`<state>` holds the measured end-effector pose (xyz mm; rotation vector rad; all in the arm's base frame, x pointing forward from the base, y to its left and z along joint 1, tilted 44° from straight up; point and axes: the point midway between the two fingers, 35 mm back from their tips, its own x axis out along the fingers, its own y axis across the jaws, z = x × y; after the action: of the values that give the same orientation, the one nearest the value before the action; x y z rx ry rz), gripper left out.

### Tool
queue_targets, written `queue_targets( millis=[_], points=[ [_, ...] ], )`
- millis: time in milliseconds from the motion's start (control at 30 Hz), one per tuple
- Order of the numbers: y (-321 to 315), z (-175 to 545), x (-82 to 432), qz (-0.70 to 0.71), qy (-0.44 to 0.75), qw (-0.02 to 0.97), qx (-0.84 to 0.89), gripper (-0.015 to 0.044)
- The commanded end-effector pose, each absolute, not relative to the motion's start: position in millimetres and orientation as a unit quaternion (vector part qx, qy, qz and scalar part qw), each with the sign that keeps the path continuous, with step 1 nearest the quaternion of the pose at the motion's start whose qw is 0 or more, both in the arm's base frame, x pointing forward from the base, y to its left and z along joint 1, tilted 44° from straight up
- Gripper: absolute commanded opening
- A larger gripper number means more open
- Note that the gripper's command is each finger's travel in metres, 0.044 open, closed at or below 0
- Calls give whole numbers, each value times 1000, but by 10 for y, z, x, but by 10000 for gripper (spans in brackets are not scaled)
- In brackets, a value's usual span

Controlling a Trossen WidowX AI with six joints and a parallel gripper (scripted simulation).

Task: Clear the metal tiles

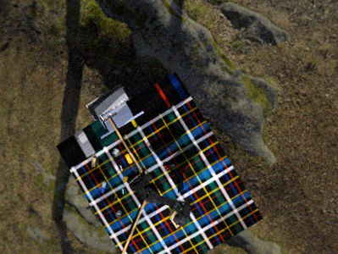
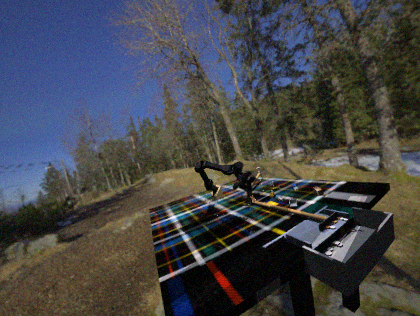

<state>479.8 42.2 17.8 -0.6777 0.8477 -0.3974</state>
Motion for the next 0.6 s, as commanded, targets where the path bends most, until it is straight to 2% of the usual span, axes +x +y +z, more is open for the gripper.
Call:
queue_targets(
  millis=[0, 567],
  points=[
    [440, 217, 4899, -184, 396, 841, -319, 0],
    [405, 238, 5162, -185, 395, 841, -319, 0]
  ],
)
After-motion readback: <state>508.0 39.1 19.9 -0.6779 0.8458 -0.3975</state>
